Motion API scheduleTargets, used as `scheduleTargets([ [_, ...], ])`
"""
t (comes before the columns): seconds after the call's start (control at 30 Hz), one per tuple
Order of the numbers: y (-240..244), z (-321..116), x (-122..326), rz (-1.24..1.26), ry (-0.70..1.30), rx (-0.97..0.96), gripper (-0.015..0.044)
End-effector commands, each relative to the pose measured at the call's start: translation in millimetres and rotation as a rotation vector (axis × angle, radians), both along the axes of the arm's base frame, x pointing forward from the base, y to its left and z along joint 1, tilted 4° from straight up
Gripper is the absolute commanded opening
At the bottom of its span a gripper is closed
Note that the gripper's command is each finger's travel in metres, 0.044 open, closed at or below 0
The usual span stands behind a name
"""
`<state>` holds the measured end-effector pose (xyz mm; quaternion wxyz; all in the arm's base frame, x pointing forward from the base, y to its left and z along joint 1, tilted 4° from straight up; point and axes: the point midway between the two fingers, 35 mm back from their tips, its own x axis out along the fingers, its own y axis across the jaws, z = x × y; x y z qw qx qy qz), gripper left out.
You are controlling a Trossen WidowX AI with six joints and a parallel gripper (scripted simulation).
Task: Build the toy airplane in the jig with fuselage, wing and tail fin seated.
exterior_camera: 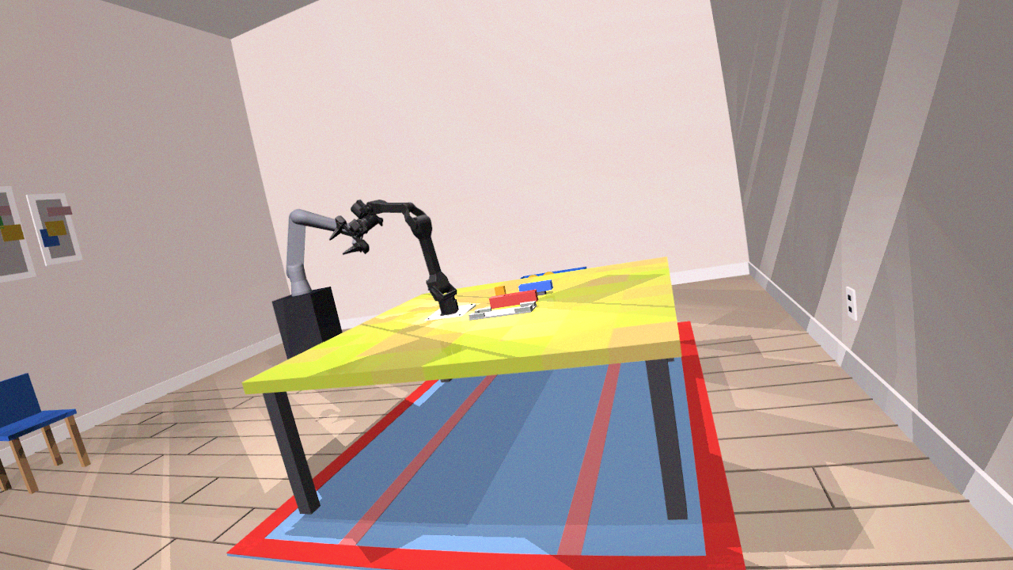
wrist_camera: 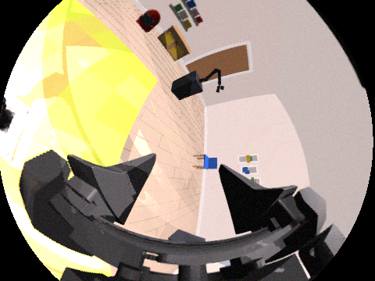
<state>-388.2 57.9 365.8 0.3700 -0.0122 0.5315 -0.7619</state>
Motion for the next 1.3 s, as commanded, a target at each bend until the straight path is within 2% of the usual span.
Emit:
scheduleTargets([
  [0.0, 0.0, 0.0, 0.0, 0.000, 0.000, 0.000, 0.0426],
  [0.07, 11.5, -1.2, 3.0, -0.041, -0.010, 0.001, 0.0440],
  [0.33, 134.4, -29.4, 51.2, -0.525, -0.207, -0.131, 0.0440],
  [0.67, 246.2, -65.2, 158.8, -1.114, -0.387, -0.382, 0.0440],
  [1.0, 296.9, -104.5, 301.6, -1.661, -0.488, -0.698, 0.0440],
  [1.27, 289.6, -126.1, 424.0, -2.127, -0.461, -1.077, 0.0440],
])
